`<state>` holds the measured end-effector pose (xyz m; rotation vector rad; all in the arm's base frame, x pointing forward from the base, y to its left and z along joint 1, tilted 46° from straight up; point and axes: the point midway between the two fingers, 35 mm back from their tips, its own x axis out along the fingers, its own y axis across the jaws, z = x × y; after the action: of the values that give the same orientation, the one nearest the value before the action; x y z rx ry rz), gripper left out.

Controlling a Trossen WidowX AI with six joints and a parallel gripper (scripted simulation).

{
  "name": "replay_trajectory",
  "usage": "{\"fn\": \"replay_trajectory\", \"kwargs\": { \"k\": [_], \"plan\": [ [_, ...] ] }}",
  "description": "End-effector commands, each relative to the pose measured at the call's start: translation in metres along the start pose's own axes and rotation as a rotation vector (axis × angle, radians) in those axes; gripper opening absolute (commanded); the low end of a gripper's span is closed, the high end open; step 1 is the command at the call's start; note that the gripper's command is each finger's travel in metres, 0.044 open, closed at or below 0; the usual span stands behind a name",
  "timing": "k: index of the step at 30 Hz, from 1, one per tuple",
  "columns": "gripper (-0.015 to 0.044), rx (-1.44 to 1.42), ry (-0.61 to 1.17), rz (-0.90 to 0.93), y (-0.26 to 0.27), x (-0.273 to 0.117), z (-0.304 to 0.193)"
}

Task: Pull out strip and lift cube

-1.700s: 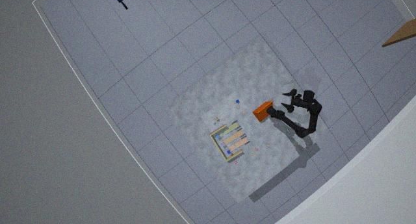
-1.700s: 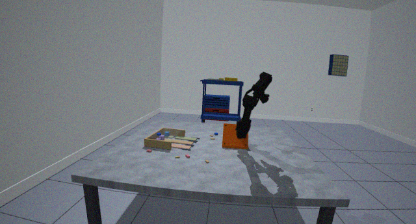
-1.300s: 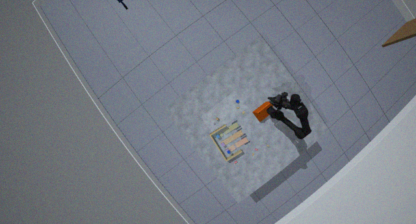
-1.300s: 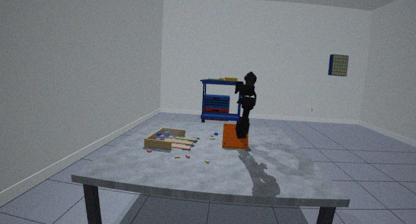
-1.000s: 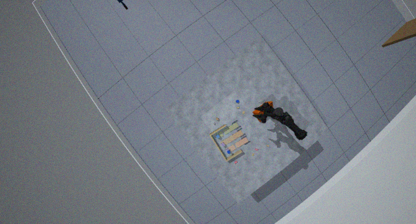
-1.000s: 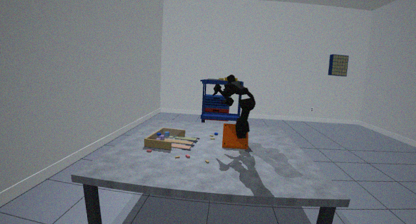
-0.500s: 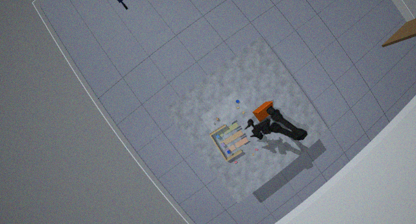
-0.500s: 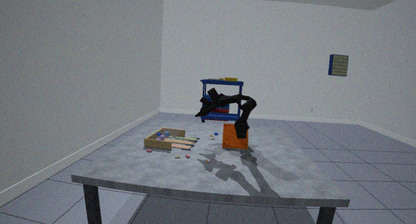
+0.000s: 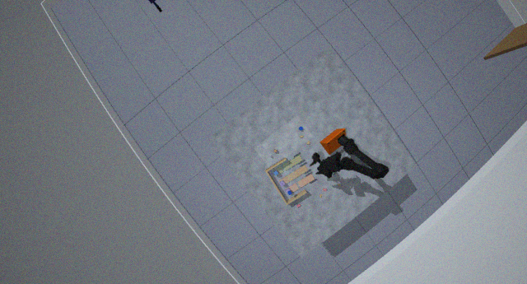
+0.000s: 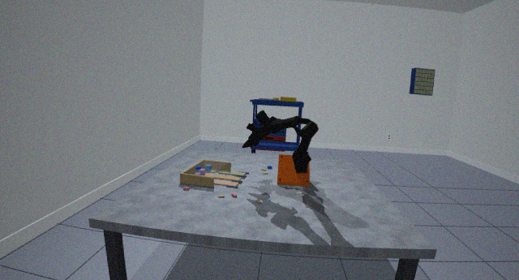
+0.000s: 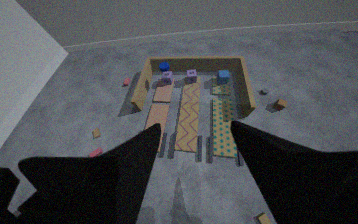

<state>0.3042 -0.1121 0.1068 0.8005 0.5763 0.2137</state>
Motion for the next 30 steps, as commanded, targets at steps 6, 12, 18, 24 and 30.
{"fn": "replay_trajectory", "kwargs": {
  "k": [6,12,18,24,30],
  "plan": [
    [0.0111,0.081,0.37,-0.045,-0.005,0.059,-0.007],
    [0.0,0.108,0.662,-0.067,0.001,0.092,-0.027],
    [0.0,0.114,0.888,-0.076,0.013,0.112,-0.046],
    [0.0,0.114,0.888,-0.076,0.013,0.112,-0.046],
    [0.0,0.114,0.888,-0.077,0.013,0.117,-0.051]
  ]
}}
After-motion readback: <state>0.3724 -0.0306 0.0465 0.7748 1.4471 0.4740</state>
